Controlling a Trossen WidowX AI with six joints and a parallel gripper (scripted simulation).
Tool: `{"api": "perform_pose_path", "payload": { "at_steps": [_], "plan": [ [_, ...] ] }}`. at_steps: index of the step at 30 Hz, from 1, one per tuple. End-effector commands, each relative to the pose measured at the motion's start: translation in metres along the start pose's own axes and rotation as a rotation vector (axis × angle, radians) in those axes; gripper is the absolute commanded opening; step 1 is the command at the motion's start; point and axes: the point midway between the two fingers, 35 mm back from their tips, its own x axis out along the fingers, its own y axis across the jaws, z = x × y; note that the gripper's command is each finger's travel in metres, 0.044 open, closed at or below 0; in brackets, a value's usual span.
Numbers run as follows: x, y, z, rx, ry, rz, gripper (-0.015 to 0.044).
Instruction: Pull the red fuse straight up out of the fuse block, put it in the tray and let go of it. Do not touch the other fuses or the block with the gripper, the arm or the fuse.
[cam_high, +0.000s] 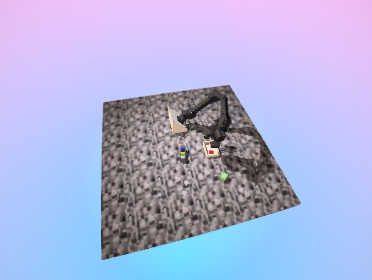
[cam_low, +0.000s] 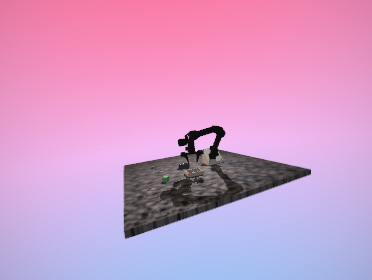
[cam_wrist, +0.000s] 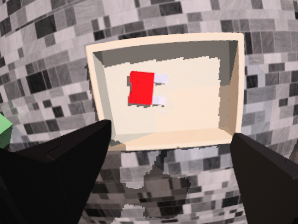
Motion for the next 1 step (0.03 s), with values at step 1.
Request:
{"api": "perform_pose_path", "payload": {
  "at_steps": [1],
  "plan": [
    [0.0001,0.0001,0.0001,0.000,0.000,0.000,0.0330]
  ]
}}
